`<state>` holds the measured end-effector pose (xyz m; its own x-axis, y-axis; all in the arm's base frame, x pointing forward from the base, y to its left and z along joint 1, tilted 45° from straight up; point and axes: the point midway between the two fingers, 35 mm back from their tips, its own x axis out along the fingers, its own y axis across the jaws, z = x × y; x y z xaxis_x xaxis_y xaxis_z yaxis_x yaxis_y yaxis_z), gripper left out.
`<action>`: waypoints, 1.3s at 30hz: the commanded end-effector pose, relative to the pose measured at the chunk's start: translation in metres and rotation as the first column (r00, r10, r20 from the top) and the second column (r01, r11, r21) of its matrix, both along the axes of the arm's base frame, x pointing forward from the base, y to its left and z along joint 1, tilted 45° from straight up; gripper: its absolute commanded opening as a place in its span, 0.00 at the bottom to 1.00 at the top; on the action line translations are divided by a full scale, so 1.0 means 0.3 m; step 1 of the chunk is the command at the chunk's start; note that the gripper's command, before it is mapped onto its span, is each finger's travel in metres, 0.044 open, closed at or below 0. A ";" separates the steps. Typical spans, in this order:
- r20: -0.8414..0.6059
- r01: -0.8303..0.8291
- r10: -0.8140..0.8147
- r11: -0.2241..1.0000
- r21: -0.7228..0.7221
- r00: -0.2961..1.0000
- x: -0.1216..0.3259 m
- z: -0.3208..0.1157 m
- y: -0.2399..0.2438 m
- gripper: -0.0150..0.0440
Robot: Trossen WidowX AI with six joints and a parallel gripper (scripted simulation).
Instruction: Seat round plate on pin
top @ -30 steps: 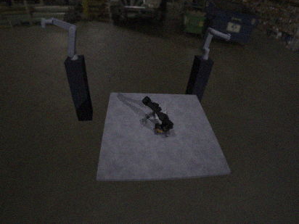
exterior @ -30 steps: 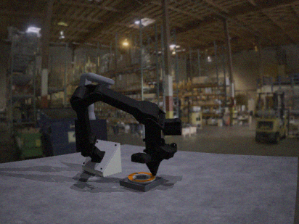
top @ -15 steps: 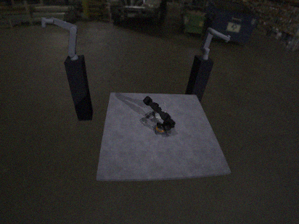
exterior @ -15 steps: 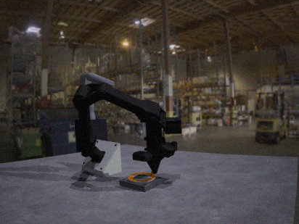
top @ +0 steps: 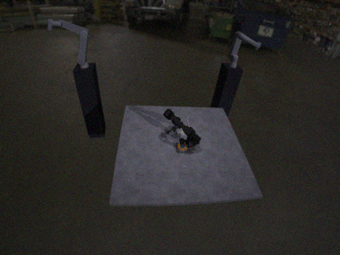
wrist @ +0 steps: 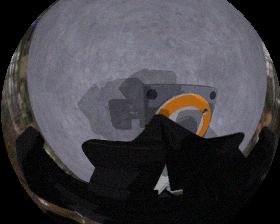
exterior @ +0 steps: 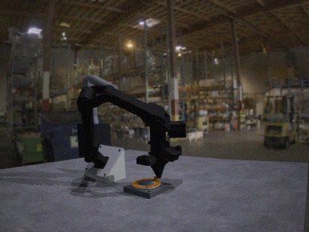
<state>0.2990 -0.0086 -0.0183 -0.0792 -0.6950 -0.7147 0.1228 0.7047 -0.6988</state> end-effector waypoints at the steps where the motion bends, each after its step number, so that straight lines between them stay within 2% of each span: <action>1: -0.007 0.006 -0.006 1.000 0.002 1.000 -0.021 -0.010 0.002 0.25; 17: -0.008 0.006 -0.006 1.000 0.002 1.000 -0.049 -0.019 0.013 0.25; 26: -0.008 0.006 -0.006 1.000 0.004 1.000 -0.036 0.079 0.109 0.25; 39: -0.008 -0.002 0.002 1.000 0.002 1.000 -0.033 0.066 0.103 0.25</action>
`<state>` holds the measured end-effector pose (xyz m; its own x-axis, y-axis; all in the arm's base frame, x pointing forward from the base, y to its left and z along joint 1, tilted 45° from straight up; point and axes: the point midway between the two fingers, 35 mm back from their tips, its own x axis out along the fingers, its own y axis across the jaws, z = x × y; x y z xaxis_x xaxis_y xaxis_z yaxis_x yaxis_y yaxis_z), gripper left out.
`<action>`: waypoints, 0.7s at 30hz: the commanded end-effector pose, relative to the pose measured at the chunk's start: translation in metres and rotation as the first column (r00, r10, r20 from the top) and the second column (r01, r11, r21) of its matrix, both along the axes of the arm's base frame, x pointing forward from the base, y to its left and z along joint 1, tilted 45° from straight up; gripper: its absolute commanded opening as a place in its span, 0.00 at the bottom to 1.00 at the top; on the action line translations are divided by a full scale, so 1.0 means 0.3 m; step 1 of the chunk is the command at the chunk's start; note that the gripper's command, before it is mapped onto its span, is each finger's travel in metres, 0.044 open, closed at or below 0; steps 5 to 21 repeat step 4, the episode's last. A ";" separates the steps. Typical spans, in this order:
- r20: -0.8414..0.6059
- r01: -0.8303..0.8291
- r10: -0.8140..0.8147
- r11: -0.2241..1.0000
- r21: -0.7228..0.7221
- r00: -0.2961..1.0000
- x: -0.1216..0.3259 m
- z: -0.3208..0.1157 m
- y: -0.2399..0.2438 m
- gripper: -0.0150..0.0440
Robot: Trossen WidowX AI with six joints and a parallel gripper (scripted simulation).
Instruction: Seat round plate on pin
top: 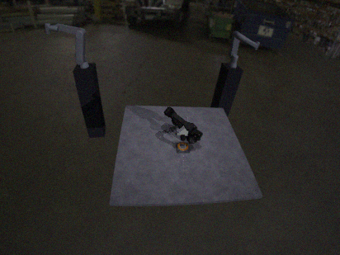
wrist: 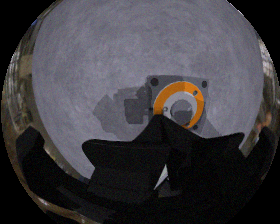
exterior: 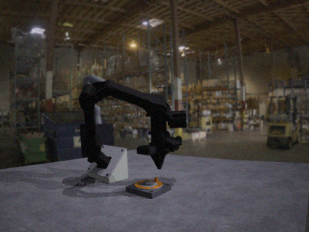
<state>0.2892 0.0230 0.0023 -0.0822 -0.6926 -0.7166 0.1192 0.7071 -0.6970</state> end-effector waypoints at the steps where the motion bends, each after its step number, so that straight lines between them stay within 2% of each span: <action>1: -0.003 -0.001 0.001 1.000 -0.001 1.000 0.000 -0.002 -0.003 0.25; 21: -0.003 -0.001 0.001 1.000 -0.001 1.000 0.000 -0.002 -0.003 0.25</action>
